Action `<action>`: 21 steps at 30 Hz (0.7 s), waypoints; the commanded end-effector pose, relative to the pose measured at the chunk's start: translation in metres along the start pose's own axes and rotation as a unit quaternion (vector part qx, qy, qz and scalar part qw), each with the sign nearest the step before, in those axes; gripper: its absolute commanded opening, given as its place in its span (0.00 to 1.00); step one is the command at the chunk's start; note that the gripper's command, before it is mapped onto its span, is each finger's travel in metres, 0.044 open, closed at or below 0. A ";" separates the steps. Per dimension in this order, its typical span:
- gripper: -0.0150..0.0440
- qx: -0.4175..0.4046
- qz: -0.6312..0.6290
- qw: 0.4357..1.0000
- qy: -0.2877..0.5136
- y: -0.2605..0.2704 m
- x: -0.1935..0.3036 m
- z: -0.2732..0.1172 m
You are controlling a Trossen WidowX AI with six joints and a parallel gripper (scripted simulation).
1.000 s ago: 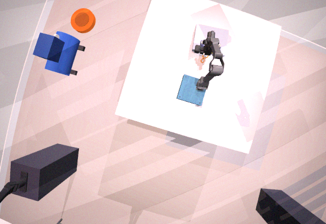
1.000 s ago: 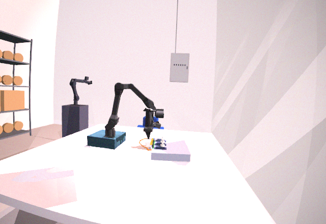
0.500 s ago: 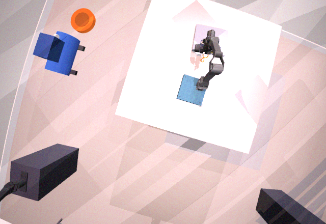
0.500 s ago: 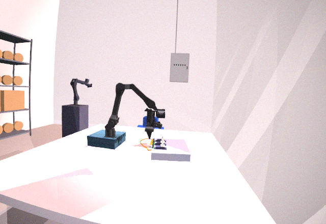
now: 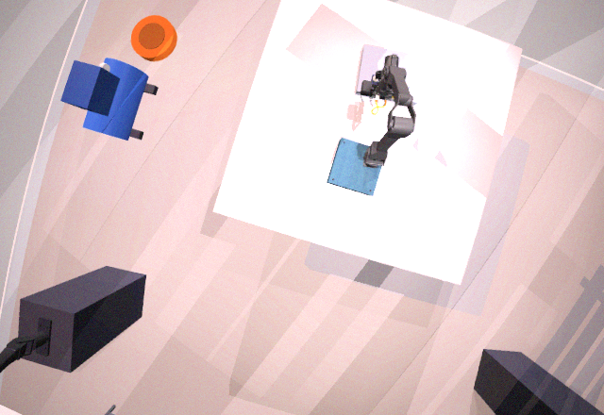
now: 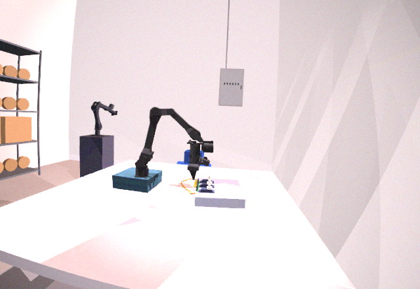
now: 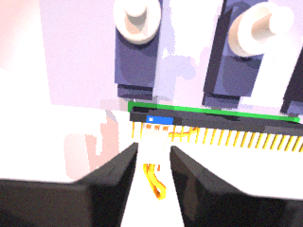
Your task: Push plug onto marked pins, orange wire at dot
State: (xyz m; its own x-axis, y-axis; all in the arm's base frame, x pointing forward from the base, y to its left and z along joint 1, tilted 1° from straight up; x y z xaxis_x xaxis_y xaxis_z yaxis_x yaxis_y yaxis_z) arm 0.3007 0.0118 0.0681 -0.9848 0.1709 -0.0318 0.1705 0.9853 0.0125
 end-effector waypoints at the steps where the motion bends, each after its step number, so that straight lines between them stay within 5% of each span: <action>1: 0.61 -0.001 -0.001 1.000 0.001 -0.001 0.001 0.001; 10: 1.00 -0.001 -0.001 1.000 0.001 -0.001 0.001 -0.059; 21: 1.00 -0.001 -0.001 1.000 0.001 -0.001 0.001 -0.059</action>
State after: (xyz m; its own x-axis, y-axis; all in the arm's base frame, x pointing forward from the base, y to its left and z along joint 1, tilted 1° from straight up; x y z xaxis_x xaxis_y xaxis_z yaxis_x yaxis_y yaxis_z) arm 0.2973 0.0102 0.1264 -0.9845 0.1730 -0.0299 0.1727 0.9849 0.0119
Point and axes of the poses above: the point midway between the two fingers, 35 mm back from their tips, its own z axis out along the fingers, its own y axis across the jaws, x = y × z, the point moved 3 cm from there along -z, back along the fingers, and after that the axes turned 9 degrees about z, right-handed, at the moved point
